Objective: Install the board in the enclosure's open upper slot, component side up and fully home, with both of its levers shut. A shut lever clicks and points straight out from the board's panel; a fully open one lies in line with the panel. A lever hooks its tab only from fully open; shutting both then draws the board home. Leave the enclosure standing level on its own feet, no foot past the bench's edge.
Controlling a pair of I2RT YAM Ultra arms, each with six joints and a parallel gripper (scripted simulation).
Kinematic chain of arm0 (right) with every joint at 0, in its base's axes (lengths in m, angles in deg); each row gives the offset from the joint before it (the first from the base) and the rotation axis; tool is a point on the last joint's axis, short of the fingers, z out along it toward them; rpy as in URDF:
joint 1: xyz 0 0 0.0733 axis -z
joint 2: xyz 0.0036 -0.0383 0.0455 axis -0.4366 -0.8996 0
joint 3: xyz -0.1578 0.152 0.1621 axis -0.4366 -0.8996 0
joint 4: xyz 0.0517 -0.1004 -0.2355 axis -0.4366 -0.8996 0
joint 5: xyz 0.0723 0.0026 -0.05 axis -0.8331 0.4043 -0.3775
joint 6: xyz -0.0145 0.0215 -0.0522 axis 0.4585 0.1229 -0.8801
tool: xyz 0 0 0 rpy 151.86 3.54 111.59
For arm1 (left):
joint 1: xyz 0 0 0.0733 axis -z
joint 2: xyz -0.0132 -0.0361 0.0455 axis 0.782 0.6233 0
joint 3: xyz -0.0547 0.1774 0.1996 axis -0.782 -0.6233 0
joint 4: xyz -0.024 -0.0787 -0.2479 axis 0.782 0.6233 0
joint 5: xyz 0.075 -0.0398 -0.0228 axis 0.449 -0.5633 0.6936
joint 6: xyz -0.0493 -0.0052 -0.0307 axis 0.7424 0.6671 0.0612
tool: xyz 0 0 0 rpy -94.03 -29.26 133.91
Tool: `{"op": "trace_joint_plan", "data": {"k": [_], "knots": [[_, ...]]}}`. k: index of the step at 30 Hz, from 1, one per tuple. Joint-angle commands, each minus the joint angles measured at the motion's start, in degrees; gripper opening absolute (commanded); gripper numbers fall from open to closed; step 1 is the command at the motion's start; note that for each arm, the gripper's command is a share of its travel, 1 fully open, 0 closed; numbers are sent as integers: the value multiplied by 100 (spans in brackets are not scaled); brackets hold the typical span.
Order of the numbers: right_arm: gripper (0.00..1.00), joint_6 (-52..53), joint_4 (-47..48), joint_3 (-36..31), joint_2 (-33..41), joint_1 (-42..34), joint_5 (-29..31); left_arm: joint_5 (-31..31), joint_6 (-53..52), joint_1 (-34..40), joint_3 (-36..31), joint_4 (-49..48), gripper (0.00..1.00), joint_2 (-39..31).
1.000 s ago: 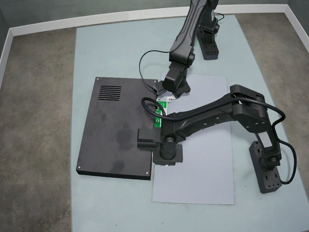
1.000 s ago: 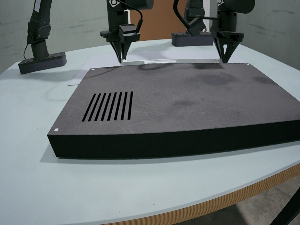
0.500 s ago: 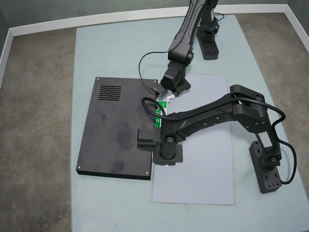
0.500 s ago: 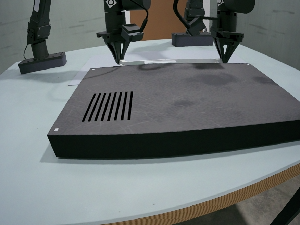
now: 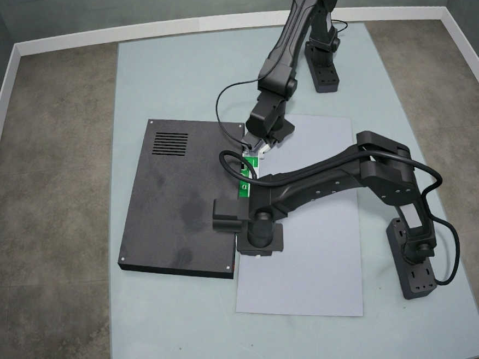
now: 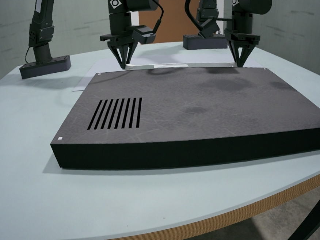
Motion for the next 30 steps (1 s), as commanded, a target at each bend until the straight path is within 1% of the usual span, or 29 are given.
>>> {"op": "trace_joint_plan", "data": {"k": [1,3,16,18,30], "knots": [[3,-369,78,-79,121,87,31,-11,-29,-32,79,31,3,-24],[3,-712,79,-88,128,119,30,-11,-29,-32,79,31,3,-24],[3,-1924,7,-97,135,235,22,-11,-29,-32,79,31,3,-24],[3,-1924,7,-97,135,235,22,-11,-29,-32,79,31,3,-24],[3,-3259,-74,47,28,361,20,-11,-29,-32,79,31,3,-24]]}}
